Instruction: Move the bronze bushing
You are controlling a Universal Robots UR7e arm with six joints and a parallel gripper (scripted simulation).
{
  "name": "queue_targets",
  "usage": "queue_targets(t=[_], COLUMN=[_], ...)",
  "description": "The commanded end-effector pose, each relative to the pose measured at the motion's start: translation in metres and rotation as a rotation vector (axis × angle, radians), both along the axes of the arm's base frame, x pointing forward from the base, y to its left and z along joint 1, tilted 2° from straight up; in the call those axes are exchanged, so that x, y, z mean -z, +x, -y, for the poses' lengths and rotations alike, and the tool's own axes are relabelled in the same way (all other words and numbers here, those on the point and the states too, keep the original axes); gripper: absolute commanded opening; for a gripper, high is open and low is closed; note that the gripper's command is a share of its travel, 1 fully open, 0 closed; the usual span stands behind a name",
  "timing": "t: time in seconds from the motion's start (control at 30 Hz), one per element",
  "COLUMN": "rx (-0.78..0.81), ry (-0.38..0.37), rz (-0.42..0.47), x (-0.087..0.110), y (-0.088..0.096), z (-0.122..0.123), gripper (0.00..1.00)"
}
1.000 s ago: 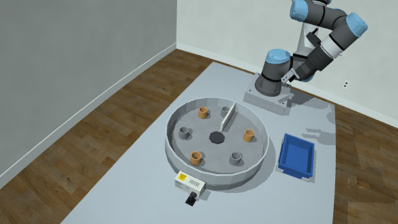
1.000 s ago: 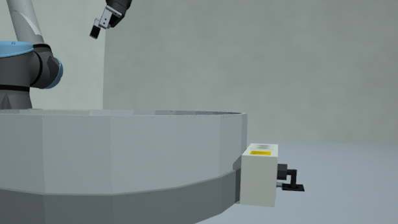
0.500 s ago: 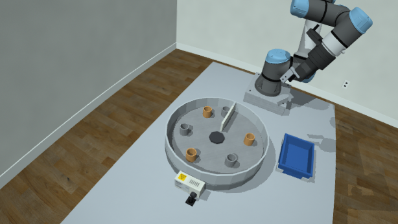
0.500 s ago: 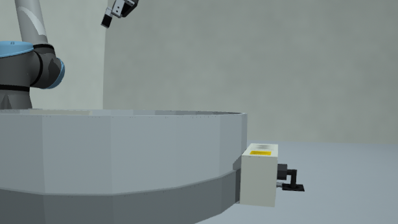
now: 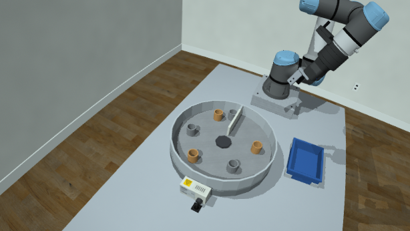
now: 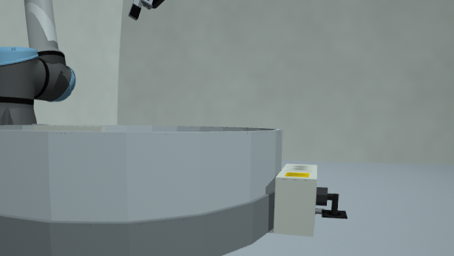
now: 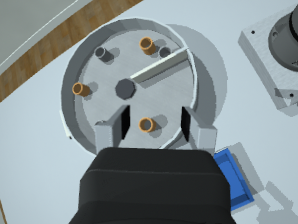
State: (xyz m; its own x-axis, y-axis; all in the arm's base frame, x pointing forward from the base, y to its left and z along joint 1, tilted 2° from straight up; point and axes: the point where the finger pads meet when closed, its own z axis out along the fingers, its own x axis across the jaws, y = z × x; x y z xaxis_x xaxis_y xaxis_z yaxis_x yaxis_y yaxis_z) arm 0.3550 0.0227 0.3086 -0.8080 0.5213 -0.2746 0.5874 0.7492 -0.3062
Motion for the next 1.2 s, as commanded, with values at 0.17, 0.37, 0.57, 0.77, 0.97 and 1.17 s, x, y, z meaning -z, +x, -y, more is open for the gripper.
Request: queue_targets(t=[0.17, 0.37, 0.57, 0.77, 0.97, 1.17], rx=[0.0, 0.0, 0.0, 0.0, 0.007, 0.008], ry=[0.001, 0.001, 0.001, 0.001, 0.176, 0.22], rz=[-0.001, -0.001, -0.001, -0.001, -0.006, -0.007], x=[-0.008, -0.023, -0.034, -0.034, -0.035, -0.035], y=[0.013, 0.039, 0.057, 0.057, 0.058, 0.059], z=[0.003, 0.009, 0.014, 0.014, 0.014, 0.014], gripper=[1.0, 1.0, 1.0, 1.0, 1.0, 1.0])
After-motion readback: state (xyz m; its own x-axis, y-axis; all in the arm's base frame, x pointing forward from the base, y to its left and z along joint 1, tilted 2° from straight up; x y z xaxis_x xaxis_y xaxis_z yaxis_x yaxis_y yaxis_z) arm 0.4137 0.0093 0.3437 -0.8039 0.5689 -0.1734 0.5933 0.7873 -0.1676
